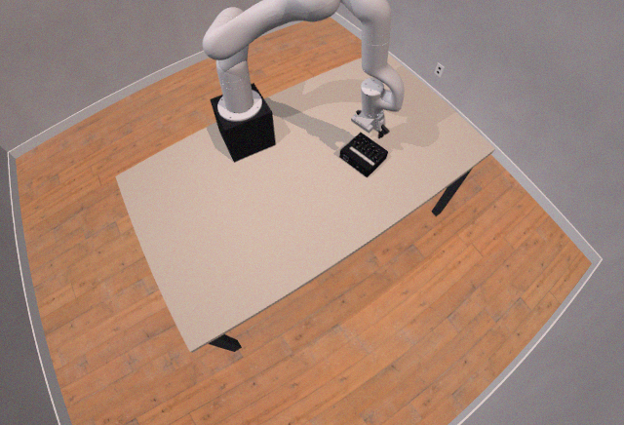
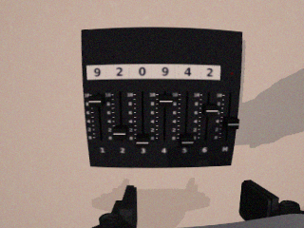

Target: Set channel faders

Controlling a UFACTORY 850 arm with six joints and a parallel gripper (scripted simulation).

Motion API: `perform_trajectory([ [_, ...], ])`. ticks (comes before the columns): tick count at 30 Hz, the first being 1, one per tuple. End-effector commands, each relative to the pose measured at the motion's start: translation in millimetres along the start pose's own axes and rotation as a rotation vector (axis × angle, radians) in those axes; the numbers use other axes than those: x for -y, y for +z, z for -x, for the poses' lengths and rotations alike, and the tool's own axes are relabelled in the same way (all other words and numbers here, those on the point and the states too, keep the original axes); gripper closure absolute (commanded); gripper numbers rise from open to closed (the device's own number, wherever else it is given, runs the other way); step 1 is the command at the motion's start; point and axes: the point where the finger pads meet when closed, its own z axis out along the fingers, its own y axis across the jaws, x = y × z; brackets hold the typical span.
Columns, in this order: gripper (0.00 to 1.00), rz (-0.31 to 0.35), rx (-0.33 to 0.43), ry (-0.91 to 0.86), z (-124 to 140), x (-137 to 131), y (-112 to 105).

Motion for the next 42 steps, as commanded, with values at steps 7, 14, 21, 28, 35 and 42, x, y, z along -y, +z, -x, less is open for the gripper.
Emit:
perform_trajectory([
  [7,0.0,-0.003,0.002,0.0,0.7,0.8,-0.6],
  [14,0.0,0.005,-0.001,0.007,0.5,-0.2,-3.0],
  [21,0.0,0.031,-0.016,0.038,-1.7,-3.5,-12.9],
  [28,0.0,0.058,-0.063,0.09,-10.5,-5.8,-30.4],
  [35,0.0,0.05,-0.149,0.159,-28.4,0.1,-54.6],
  [42,0.0,0.017,-0.199,0.199,-39.8,9.1,-69.4],
])
